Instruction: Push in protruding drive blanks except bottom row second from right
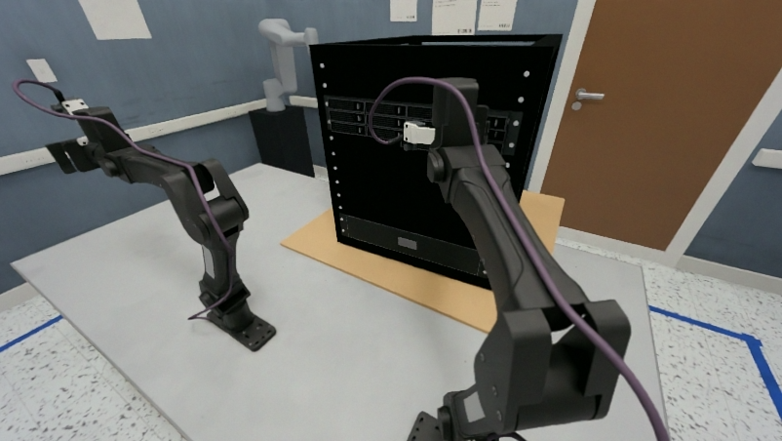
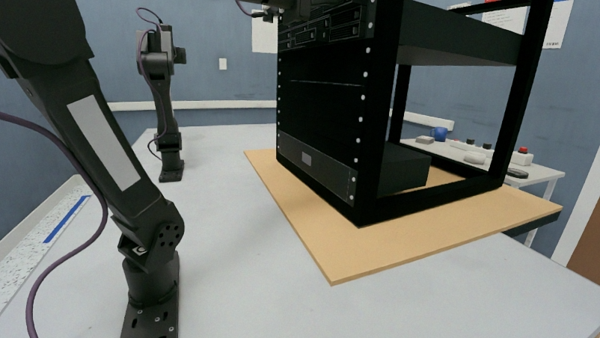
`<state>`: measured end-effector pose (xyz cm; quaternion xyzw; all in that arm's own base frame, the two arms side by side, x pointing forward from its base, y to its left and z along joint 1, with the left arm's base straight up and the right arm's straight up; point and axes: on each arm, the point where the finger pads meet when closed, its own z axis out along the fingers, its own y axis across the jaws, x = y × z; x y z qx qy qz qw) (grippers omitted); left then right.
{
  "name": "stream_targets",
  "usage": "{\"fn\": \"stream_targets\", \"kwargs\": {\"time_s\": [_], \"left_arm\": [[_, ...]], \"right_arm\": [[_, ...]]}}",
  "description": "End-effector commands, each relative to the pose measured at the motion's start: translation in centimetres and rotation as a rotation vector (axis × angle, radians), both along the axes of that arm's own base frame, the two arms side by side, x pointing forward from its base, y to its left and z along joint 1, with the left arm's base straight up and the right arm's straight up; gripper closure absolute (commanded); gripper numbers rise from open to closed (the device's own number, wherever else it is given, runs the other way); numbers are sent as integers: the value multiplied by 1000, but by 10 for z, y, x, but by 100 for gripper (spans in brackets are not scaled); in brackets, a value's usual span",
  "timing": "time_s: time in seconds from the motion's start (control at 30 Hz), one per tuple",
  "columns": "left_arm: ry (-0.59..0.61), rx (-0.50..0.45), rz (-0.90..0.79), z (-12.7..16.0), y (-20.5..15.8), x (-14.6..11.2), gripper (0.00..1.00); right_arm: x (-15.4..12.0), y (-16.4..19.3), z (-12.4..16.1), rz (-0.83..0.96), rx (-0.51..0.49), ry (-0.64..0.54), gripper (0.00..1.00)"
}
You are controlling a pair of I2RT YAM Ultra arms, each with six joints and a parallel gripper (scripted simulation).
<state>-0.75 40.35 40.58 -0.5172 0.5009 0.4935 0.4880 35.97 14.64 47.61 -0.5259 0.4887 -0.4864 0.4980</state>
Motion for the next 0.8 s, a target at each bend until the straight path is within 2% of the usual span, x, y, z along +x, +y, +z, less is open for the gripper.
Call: {"fn": "stream_targets", "kwargs": {"time_s": [0.0,0.07,0.23,0.33,0.77], "left_arm": [[11,36,0,10,-6,-2,0],[11,36,0,10,-6,-2,0],[11,36,0,10,-6,-2,0],[11,36,0,10,-6,-2,0],[11,36,0,10,-6,-2,0]], "right_arm": [[-8,-7,31,4,64,-71,100],[2,-3,22,0,49,-50,100],[10,-3,22,0,48,-51,100],[-2,-9,35,5,68,-79,100],[3,-4,29,7,59,-66,100]]}}
